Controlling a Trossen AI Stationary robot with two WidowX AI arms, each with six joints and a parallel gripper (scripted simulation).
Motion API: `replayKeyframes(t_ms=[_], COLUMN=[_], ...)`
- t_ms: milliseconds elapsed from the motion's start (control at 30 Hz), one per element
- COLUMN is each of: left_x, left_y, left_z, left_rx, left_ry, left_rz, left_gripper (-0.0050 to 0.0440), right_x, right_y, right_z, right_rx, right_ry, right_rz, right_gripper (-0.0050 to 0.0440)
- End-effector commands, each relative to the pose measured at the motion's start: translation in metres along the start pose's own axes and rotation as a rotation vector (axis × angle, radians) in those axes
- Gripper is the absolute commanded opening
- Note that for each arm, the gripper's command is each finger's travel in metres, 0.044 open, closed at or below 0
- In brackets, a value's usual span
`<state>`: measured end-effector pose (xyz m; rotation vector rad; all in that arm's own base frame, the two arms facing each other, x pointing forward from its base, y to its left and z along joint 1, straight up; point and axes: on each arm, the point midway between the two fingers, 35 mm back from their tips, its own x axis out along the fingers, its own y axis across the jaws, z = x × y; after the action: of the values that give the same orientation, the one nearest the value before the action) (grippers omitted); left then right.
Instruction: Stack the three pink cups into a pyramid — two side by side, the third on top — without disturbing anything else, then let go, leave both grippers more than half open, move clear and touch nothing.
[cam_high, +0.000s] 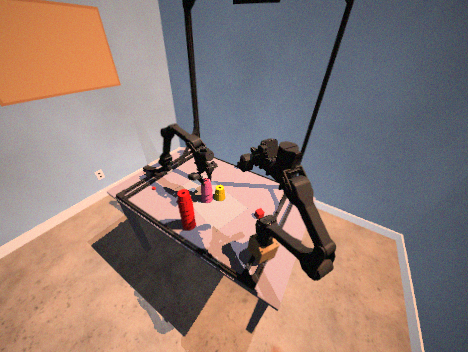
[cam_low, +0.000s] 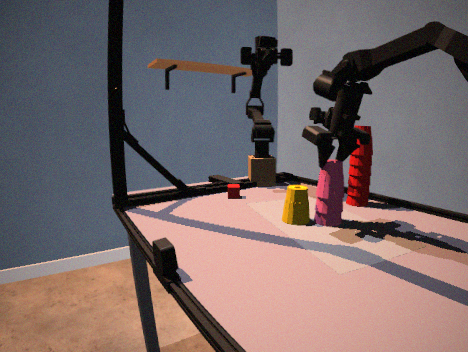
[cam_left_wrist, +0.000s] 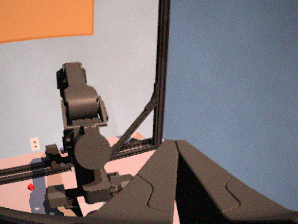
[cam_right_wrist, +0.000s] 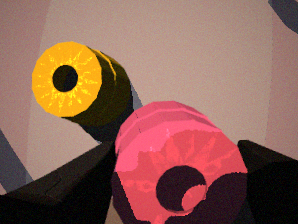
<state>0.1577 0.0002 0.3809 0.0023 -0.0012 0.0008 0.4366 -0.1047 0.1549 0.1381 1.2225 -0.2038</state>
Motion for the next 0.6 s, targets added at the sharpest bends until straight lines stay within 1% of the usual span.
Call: replayKeyframes(t_ms=[0,267,467,533,567], left_x=[0.000,0.000,0.000,0.000,0.000], left_y=[0.000,0.000,0.000,0.000,0.000], left_z=[0.000,0.000,0.000,0.000,0.000], left_rx=[-0.002,-0.002,-0.002,-0.002,-0.002], left_ry=[0.001,0.001,0.001,0.001,0.001], left_rz=[-0.001,-0.001,-0.001,-0.001,-0.001], left_gripper=[0.0000,0.0000,0.0000,0.0000,0.0000], right_x=[-0.002,-0.003,-0.022,-0.022,-0.025], right_y=[0.000,0.000,0.000,0.000,0.000], right_z=[0.002,0.002,0.008,0.008,0.009], right_rx=[0.005,0.005,0.005,0.005,0.005], right_ry=[-0.006,-0.006,-0.006,-0.006,-0.006], right_rz=[0.003,0.003,0.003,0.003,0.003], right_gripper=[0.0000,0.0000,0.0000,0.0000,0.0000])
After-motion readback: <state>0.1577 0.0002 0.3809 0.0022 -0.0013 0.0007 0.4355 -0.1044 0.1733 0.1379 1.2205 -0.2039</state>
